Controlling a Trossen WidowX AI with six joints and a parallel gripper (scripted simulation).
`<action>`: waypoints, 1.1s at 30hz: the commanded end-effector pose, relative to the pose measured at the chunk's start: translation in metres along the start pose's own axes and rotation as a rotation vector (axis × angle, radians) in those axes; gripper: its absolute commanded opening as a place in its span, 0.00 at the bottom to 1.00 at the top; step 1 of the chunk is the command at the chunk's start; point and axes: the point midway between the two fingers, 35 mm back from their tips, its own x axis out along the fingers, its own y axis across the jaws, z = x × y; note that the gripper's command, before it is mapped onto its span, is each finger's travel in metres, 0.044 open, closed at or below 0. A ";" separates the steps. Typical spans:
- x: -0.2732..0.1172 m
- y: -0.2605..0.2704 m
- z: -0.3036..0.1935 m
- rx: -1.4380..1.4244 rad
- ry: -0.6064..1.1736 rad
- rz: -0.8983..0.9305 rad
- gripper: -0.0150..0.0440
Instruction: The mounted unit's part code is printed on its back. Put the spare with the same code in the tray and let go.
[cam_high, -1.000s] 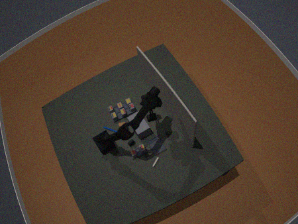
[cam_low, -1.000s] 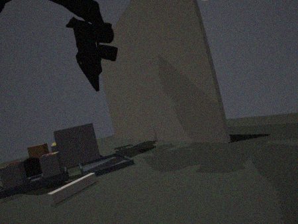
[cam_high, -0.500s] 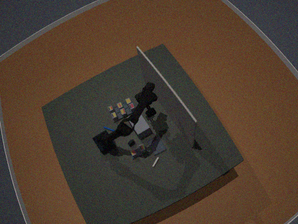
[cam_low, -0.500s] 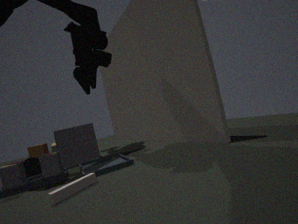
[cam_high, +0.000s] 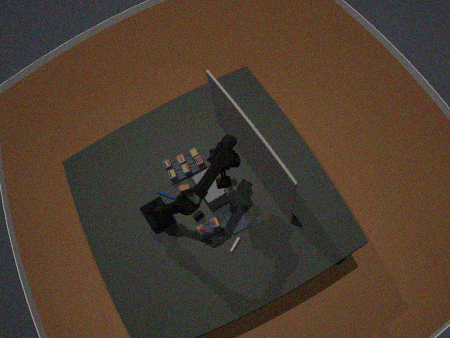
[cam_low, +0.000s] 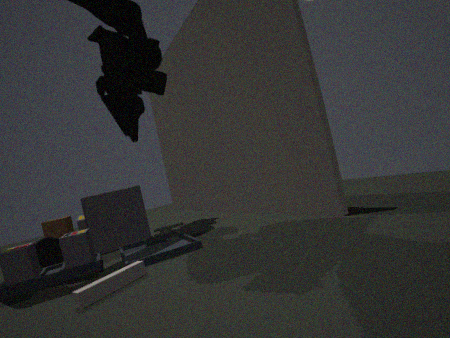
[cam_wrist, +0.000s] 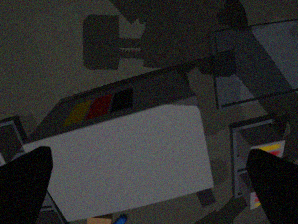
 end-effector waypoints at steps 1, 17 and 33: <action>0.012 -0.054 -0.014 0.376 0.000 -0.002 1.00; 0.054 -0.153 -0.095 1.373 -0.018 -0.019 1.00; 0.093 -0.161 -0.087 1.374 -0.022 -0.019 0.76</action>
